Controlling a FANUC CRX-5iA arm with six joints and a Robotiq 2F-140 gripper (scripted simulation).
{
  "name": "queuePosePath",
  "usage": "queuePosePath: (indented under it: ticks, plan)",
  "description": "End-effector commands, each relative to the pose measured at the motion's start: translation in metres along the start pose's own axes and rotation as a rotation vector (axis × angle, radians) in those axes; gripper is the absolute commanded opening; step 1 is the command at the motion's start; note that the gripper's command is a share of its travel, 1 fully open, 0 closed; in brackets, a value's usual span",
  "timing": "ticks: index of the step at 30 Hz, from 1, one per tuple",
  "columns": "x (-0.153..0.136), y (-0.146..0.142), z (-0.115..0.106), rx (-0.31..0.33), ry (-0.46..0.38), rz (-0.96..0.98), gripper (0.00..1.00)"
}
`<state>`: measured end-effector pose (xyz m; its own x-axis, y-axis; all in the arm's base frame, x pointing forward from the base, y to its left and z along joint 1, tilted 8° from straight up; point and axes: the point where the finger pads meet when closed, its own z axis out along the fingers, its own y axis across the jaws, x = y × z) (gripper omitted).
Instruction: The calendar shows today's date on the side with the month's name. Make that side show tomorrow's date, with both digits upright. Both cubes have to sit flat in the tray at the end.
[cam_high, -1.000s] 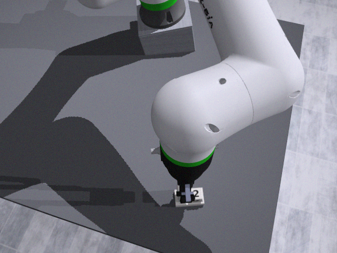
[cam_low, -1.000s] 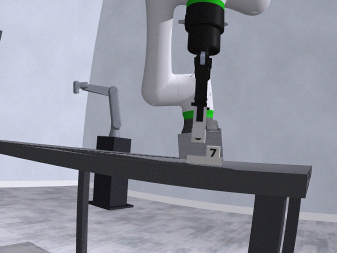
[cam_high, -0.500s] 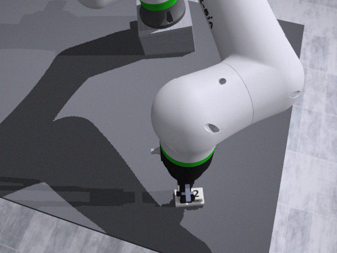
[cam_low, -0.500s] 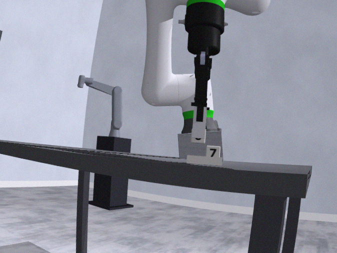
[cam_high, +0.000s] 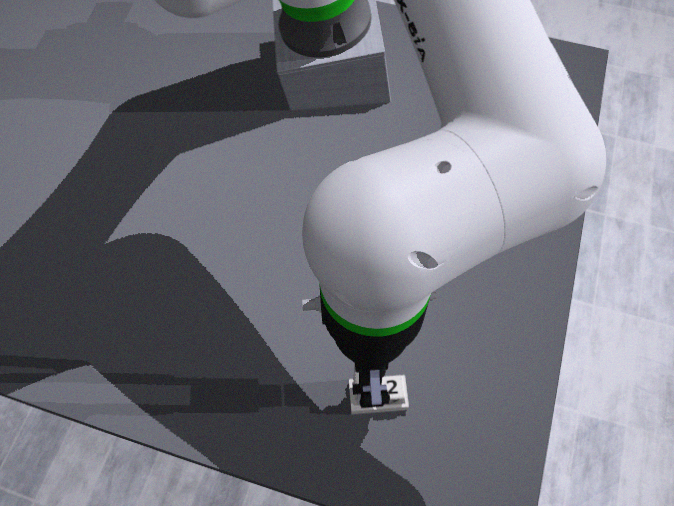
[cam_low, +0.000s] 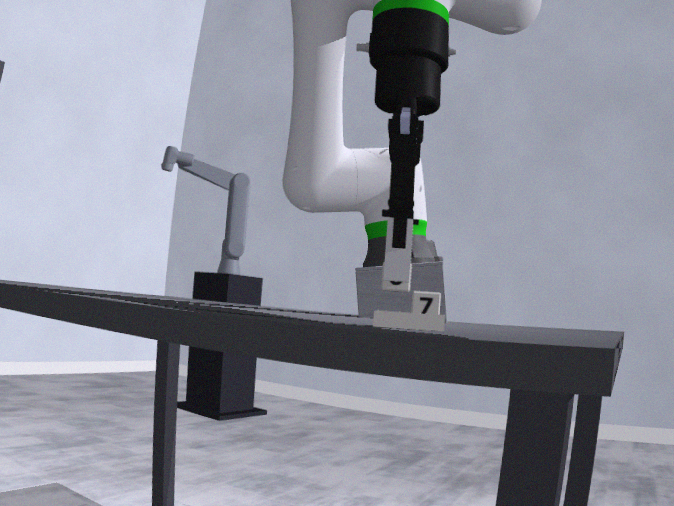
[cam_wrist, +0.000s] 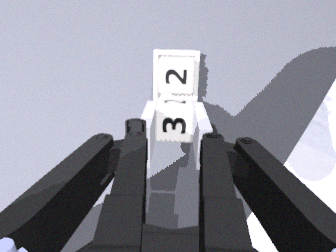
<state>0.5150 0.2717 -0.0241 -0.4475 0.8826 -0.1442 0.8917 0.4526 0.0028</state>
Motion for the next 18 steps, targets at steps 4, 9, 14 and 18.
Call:
queuePosePath:
  ticks: [4, 9, 14, 18]
  plan:
    - [0.000, 0.000, 0.006, 0.000, 0.000, 0.000, 0.24]
    - [0.000, 0.000, 0.008, 0.000, 0.000, 0.000, 0.24]
    - [0.000, 0.000, 0.013, 0.000, 0.000, 0.000, 0.24]
    - [0.000, 0.000, 0.015, 0.000, 0.000, 0.000, 0.24]
